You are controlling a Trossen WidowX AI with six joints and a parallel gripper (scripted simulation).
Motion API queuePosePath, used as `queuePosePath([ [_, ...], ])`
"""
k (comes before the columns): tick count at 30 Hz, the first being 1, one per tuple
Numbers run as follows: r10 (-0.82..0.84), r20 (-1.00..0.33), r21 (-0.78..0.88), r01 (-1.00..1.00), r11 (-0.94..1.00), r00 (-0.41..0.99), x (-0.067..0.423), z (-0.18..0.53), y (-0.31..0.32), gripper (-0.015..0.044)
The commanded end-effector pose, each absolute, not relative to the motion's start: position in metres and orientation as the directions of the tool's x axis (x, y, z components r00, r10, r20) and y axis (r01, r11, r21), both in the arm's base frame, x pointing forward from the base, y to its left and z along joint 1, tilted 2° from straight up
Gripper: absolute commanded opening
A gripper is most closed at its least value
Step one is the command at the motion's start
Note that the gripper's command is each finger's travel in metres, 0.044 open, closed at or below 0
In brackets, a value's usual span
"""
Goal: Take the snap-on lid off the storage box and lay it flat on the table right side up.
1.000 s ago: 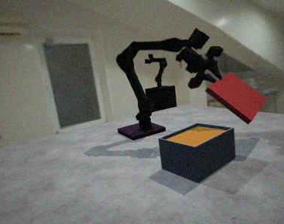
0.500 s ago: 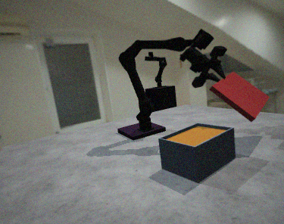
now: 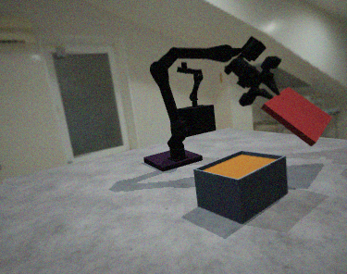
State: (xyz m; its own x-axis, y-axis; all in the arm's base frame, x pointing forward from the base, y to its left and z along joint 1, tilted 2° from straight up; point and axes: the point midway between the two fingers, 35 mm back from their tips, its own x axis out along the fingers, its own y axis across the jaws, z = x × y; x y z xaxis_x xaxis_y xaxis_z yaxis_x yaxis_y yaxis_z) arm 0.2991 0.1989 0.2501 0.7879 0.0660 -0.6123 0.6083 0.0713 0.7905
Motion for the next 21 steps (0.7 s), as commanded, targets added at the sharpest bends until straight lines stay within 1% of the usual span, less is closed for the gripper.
queuePosePath([
  [1, 0.066, -0.601, 0.799, 0.598, 0.058, 0.797, 0.299, 0.256, 0.208, 0.0],
  [21, 0.068, -0.601, 0.799, 0.599, 0.056, 0.796, 0.293, 0.255, 0.243, 0.0],
])
